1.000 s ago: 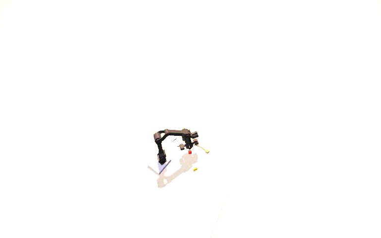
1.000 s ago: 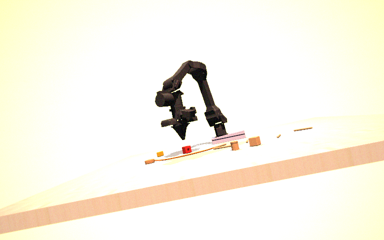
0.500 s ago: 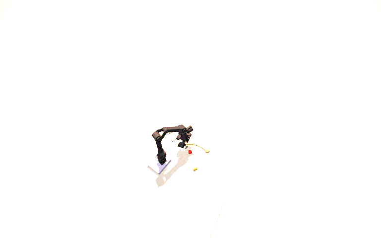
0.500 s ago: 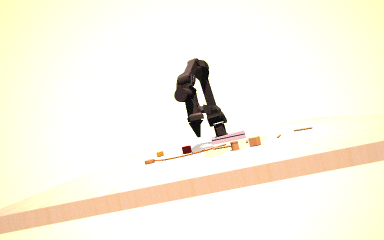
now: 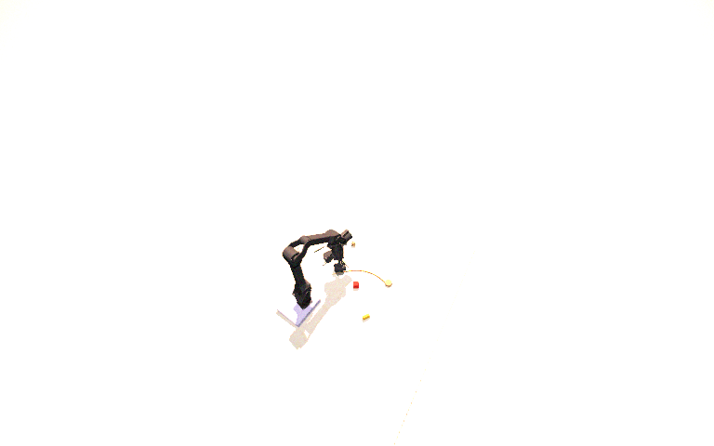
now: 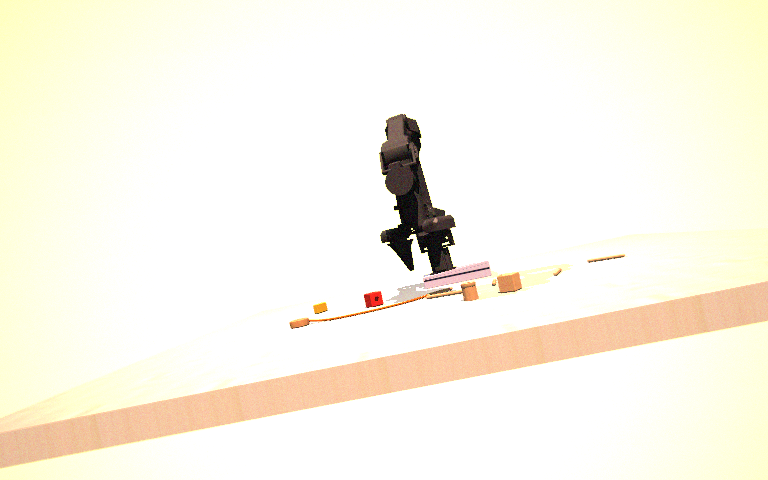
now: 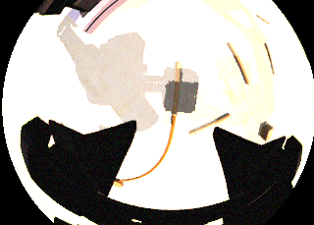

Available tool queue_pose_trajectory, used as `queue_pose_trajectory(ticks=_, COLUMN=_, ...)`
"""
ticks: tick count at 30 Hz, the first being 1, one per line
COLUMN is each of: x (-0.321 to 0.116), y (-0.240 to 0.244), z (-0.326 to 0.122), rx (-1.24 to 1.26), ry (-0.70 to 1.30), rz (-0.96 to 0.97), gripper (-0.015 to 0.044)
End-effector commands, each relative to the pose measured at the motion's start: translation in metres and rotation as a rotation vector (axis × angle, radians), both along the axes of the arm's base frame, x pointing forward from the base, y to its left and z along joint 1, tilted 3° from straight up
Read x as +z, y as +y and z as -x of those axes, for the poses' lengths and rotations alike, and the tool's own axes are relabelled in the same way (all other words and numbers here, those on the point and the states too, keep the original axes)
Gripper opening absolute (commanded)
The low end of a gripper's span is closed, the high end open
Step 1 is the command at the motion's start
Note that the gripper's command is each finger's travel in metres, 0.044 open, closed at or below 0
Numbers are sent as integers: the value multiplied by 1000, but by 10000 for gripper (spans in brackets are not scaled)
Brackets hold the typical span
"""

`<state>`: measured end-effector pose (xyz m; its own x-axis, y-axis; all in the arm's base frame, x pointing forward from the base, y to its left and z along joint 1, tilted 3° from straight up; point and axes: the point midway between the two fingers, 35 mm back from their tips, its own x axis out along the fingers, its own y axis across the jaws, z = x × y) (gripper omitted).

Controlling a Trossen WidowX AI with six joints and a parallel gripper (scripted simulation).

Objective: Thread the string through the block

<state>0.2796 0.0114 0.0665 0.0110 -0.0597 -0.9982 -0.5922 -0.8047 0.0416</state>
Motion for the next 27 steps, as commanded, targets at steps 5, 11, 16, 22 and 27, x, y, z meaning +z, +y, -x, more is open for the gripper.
queue_pose_trajectory(ticks=5, x=0, y=1, z=0, rx=12, ry=-4, rz=-1, gripper=204)
queue_pose_trajectory(ticks=11, x=0, y=1, z=0, rx=12, ry=-4, rz=-1, gripper=121)
queue_pose_trajectory(ticks=16, x=0, y=1, z=0, rx=12, ry=-4, rz=-1, gripper=121)
queue_pose_trajectory(ticks=22, x=-5, y=1, z=-1, rx=12, ry=-4, rz=-1, gripper=121)
queue_pose_trajectory(ticks=27, x=-14, y=0, z=-1, rx=12, ry=-4, rz=-1, gripper=121)
